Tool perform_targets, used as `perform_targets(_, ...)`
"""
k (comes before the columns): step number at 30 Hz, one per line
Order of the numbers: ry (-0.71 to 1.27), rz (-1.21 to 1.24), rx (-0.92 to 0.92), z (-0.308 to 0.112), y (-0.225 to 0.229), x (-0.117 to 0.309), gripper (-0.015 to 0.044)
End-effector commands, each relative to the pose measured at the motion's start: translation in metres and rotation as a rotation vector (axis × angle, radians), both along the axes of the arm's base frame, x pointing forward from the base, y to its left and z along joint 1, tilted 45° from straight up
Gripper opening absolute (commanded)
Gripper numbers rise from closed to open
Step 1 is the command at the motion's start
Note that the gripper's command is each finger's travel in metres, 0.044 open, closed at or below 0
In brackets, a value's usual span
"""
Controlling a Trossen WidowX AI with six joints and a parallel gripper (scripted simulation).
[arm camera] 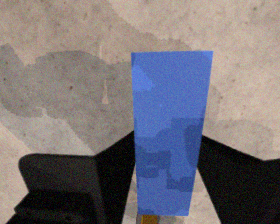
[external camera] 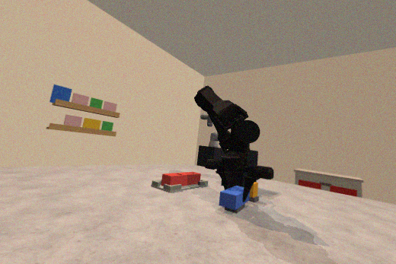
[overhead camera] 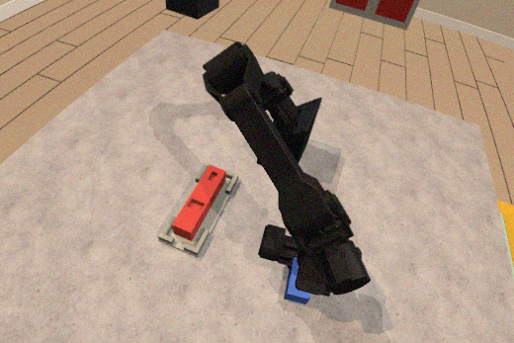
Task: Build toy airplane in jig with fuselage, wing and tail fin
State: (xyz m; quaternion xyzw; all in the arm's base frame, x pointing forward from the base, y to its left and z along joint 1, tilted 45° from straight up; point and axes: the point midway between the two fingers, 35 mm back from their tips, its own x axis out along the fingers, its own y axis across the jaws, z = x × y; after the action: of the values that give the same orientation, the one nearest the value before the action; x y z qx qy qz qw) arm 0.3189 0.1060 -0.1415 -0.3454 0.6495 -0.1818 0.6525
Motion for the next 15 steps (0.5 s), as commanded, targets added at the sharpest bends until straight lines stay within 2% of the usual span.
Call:
perform_targets(1,0.002,0.005,-0.004,0.000,0.000,0.000,0.0157)
perform_targets(2,0.002,0.005,-0.004,0.000,0.000,0.000,0.0150)
perform_targets(8,0.006,-0.002,0.002,0.003,0.003,0.000,0.0000)
perform_targets(15,0.012,0.001,0.011,0.009,0.010,0.000,0.0000)
